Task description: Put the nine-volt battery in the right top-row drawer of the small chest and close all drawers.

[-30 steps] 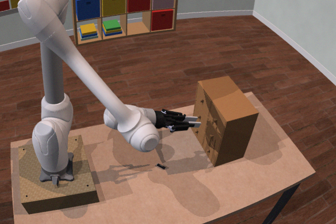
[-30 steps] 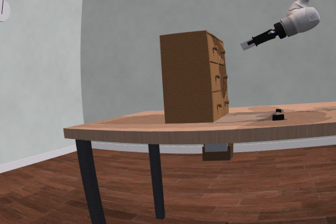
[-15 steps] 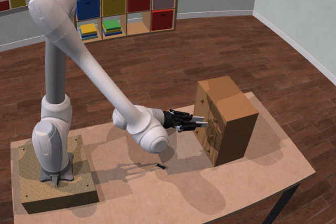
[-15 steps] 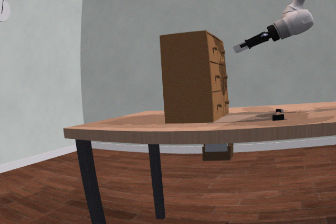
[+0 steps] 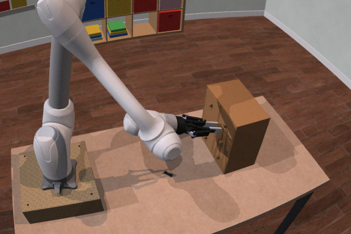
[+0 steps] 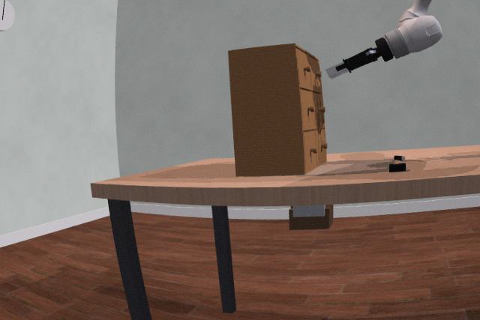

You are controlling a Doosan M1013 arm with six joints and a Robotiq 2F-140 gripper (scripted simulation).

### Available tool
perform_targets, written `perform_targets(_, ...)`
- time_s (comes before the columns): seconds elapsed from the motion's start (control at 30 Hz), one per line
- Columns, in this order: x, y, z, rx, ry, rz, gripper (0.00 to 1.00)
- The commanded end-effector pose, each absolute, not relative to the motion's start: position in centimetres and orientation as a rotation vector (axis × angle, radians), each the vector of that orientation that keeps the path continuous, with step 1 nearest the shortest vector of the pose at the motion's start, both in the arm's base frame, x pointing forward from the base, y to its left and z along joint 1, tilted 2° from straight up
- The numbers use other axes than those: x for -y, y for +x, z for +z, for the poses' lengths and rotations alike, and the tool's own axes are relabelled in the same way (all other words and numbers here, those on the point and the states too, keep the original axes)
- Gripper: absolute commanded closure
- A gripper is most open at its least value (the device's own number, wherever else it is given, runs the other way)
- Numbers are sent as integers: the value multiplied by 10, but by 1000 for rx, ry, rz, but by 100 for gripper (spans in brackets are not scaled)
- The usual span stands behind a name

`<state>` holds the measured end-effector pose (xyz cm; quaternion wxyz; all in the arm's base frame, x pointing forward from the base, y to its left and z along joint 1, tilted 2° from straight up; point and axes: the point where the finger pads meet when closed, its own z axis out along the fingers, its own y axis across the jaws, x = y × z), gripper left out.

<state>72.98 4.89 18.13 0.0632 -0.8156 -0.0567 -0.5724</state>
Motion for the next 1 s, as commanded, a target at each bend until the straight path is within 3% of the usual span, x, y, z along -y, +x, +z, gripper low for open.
perform_targets(0.0,-49,730,181,171,-2464,-1729,80)
perform_targets(0.97,-50,735,181,171,-2464,-1729,80)
